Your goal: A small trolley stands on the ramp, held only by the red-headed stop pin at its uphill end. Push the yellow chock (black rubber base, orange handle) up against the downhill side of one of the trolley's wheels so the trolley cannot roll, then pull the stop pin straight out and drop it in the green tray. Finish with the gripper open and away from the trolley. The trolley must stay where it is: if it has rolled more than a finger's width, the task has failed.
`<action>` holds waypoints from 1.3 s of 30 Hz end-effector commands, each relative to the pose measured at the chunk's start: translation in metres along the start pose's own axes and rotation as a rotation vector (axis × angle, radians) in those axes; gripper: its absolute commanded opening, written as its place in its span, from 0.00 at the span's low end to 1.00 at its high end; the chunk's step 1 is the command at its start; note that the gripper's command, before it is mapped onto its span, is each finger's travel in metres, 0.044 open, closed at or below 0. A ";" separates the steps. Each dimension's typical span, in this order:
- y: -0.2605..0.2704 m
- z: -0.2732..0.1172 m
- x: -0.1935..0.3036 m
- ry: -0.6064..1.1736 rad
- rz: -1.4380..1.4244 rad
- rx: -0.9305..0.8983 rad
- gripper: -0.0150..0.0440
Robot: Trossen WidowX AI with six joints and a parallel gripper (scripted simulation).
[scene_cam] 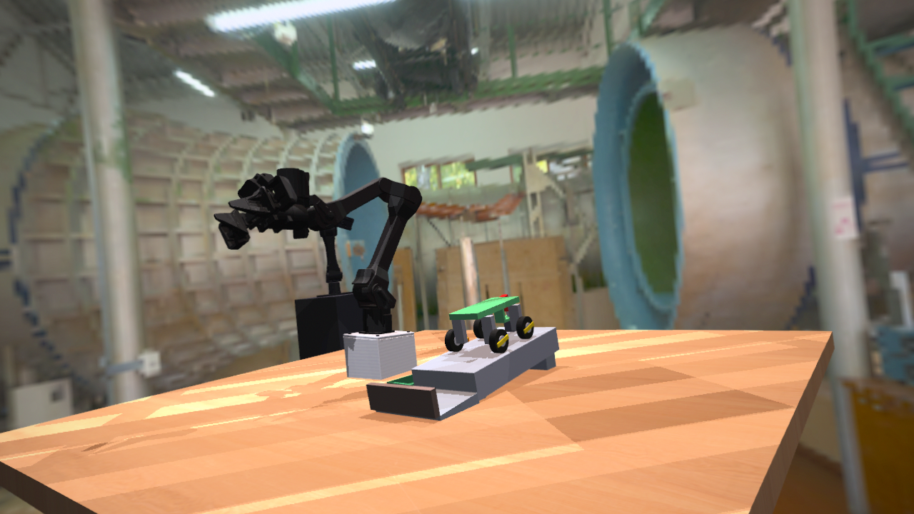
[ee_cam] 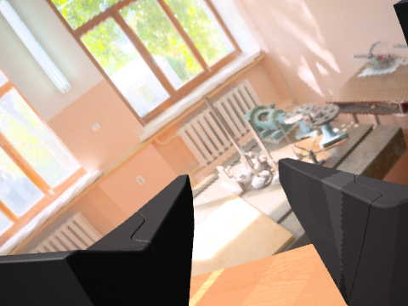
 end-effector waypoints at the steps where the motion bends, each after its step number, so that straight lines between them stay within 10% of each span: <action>1: 0.026 0.009 0.020 0.080 0.050 -0.053 0.58; 39: 0.248 -0.078 0.191 0.872 0.194 -0.413 0.58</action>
Point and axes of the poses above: the point midway between the two fingers, 35 mm back from their tips, its own z axis out along the fingers, its own y axis across the jaws, x = y × z, the point moved 1 cm from there along -z, back along the fingers, and after that the axes turned 4 degrees about -z, right-handed, at the moved point
